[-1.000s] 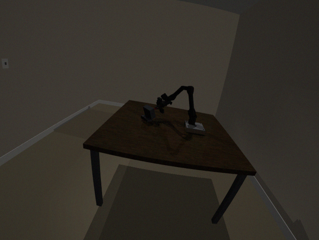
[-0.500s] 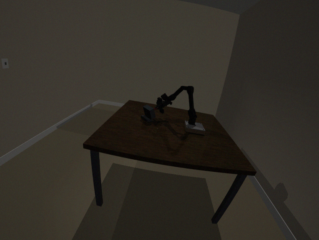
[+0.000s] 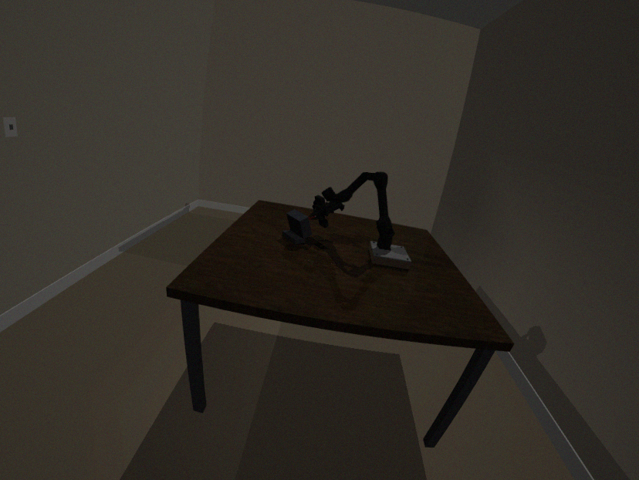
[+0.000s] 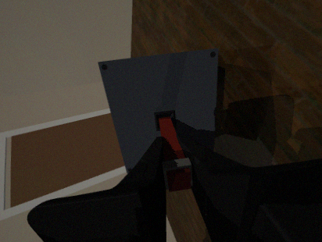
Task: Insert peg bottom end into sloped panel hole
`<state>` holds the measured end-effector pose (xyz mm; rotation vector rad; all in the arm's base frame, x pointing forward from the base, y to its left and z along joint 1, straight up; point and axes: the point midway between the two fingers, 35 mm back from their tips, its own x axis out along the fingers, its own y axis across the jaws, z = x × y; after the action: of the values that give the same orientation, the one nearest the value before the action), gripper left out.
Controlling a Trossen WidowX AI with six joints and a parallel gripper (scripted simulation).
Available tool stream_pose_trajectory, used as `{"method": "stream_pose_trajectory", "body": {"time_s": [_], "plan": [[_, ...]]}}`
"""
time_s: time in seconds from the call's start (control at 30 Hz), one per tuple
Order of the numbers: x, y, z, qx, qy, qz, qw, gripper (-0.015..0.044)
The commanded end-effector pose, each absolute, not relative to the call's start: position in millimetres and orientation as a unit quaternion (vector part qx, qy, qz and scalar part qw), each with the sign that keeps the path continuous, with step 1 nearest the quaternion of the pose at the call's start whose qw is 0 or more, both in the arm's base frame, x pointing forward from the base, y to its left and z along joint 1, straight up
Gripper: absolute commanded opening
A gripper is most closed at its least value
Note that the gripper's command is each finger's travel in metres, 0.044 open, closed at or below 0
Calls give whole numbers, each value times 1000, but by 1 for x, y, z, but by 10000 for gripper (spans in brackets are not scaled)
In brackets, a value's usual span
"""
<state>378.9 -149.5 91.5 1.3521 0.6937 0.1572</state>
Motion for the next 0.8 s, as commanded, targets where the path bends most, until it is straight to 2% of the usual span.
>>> {"method": "stream_pose_trajectory", "body": {"time_s": [0.0,0.77], "plan": [[380,-148,89,614,315,69,721,0],[392,-141,83,614,315,69,721,0]]}}
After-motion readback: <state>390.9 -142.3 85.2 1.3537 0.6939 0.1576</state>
